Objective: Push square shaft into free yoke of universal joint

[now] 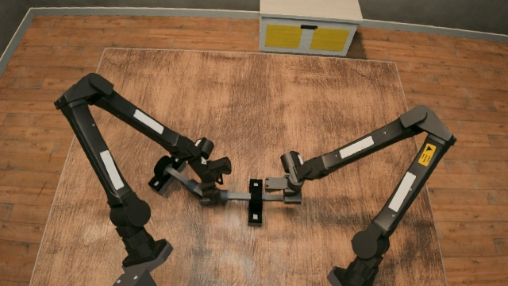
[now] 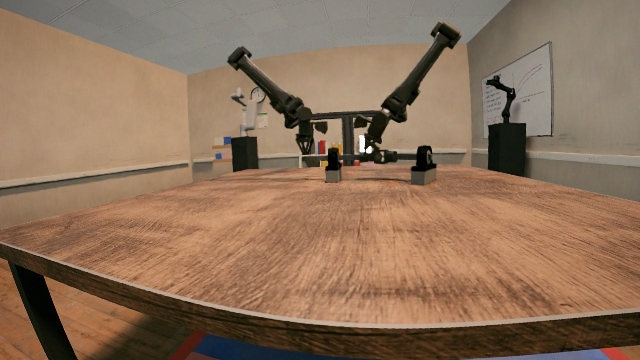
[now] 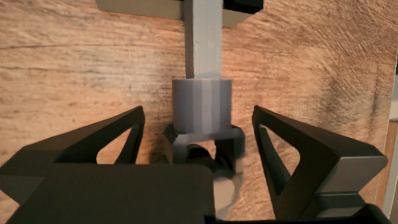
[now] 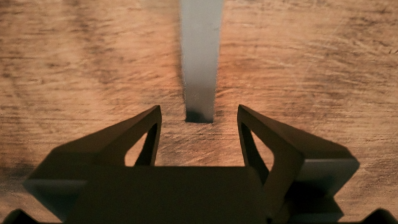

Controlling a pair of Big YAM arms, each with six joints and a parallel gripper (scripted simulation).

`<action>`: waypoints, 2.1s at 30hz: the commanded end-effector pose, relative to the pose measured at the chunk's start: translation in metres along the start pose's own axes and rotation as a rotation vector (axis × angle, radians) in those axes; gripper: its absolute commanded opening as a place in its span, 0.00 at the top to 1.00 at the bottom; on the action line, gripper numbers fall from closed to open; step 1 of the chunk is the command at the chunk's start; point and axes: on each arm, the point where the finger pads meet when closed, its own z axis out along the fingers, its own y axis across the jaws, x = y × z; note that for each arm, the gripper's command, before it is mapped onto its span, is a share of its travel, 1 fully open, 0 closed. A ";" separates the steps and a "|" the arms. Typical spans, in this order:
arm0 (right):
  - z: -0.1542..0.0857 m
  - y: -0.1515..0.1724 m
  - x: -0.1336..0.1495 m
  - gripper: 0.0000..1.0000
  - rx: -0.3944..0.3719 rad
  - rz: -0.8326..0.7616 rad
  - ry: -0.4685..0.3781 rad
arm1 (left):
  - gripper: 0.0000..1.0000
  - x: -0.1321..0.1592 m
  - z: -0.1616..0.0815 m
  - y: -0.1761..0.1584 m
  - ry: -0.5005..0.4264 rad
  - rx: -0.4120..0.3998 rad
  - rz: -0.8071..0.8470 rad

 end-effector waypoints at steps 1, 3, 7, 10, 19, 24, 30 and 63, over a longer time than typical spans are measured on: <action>-0.022 0.010 -0.002 0.36 0.002 0.007 -0.013 | 0.07 -0.006 -0.022 -0.020 -0.006 0.012 0.005; -0.035 0.005 -0.004 0.36 0.010 0.015 -0.016 | 0.07 -0.005 -0.035 -0.022 -0.006 0.012 0.005; -0.043 -0.005 -0.010 0.36 0.019 0.026 -0.018 | 0.07 -0.003 -0.041 -0.009 -0.006 -0.003 -0.001; -0.038 -0.006 -0.005 0.36 0.013 0.025 -0.006 | 0.07 -0.004 -0.040 -0.005 -0.009 -0.008 -0.002; -0.044 0.003 -0.022 0.36 0.041 0.066 -0.041 | 0.00 -0.006 -0.043 0.000 -0.040 -0.088 0.015; -0.085 0.016 -0.072 0.36 0.180 0.209 -0.198 | 0.00 -0.005 -0.044 -0.006 -0.094 -0.226 0.013; -0.131 0.035 -0.106 0.36 0.277 0.319 -0.366 | 0.00 -0.001 -0.037 -0.017 -0.118 -0.289 0.010; -0.284 0.114 -0.127 0.36 0.363 0.644 -0.990 | 0.00 -0.001 -0.040 -0.026 -0.179 -0.429 -0.005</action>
